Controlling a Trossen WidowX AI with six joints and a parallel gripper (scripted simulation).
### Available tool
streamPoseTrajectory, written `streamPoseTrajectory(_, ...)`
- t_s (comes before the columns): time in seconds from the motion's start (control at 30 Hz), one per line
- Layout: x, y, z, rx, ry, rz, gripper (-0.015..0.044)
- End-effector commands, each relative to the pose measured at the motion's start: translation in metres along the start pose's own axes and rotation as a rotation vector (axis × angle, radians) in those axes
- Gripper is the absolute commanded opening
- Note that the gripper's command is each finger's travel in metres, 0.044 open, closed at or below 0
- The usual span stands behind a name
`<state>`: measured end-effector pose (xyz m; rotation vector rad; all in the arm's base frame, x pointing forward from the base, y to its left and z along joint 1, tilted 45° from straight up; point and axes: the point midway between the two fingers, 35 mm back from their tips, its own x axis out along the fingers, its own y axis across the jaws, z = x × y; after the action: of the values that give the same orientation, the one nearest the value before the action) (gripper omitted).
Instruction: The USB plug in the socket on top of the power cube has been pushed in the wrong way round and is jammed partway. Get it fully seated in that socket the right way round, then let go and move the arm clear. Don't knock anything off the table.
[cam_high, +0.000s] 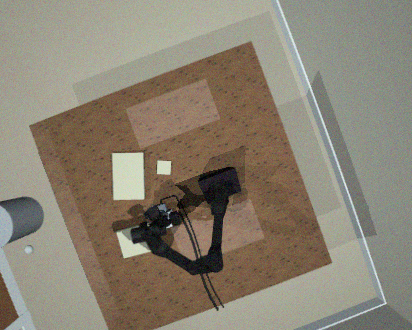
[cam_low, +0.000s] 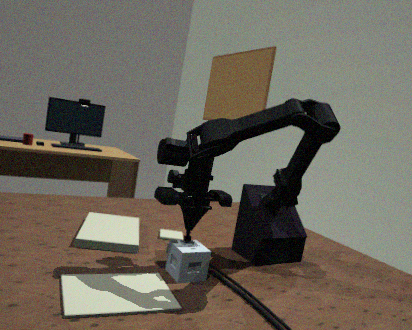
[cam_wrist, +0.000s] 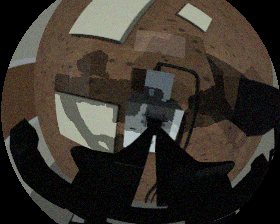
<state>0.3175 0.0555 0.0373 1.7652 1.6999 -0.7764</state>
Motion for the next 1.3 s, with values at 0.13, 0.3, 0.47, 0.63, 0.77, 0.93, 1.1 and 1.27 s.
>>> streamPoseTrajectory(0.13,0.0012,0.0001,0.0004,0.003,-0.001,0.001,0.0)
streamPoseTrajectory(0.3,0.0018,0.0001,0.0004,0.003,-0.001,0.001,0.0)
streamPoseTrajectory(0.47,0.0024,0.0001,0.0004,0.003,-0.001,0.001,0.0)
streamPoseTrajectory(0.63,0.003,0.0001,0.0003,0.003,-0.001,0.001,0.0)
streamPoseTrajectory(0.77,0.0035,0.0001,0.0003,0.003,-0.001,0.001,0.0)
streamPoseTrajectory(0.93,0.0041,0.0001,0.0003,0.003,-0.001,0.001,0.0)
streamPoseTrajectory(1.1,0.0047,0.0001,0.0002,0.003,-0.001,0.001,0.0)
streamPoseTrajectory(1.27,0.0053,0.0001,0.0002,0.003,-0.001,0.001,0.0)
